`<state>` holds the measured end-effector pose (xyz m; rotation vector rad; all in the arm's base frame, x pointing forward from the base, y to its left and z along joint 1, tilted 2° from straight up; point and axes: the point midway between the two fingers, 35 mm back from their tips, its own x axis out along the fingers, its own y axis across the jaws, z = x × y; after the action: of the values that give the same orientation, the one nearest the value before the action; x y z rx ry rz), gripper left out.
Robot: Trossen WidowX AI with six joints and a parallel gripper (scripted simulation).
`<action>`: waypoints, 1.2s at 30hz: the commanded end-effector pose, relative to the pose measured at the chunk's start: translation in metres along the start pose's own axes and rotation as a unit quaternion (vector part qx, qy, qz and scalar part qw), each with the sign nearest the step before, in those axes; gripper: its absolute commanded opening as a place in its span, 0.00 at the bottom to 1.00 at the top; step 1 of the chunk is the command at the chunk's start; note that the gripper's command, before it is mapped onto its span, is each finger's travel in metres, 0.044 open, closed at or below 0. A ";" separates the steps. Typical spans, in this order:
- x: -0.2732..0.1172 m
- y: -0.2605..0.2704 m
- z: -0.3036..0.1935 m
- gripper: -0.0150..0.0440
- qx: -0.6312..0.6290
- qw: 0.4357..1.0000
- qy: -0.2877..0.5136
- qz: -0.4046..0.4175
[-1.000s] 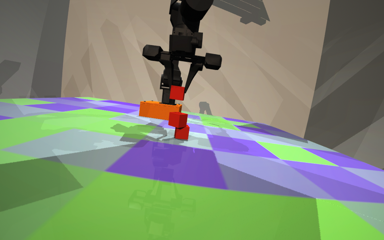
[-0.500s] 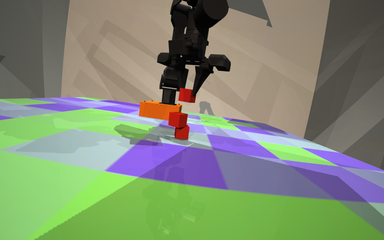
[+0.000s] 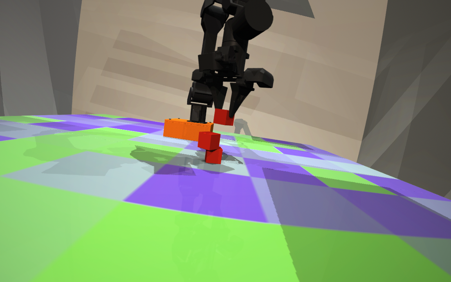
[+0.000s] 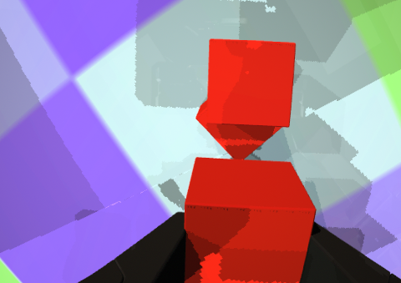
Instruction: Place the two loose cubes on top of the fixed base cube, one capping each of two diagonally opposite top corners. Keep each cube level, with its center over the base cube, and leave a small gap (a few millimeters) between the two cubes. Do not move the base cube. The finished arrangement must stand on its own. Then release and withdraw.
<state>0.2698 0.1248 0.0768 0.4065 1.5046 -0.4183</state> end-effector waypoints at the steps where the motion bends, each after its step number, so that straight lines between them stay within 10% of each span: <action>1: 0.013 -0.002 -0.001 0.43 0.004 1.000 0.004 -0.004; 36: 0.050 -0.002 0.000 0.43 0.002 1.000 0.004 -0.004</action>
<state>0.2699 0.1228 0.0287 0.4096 1.5077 -0.4272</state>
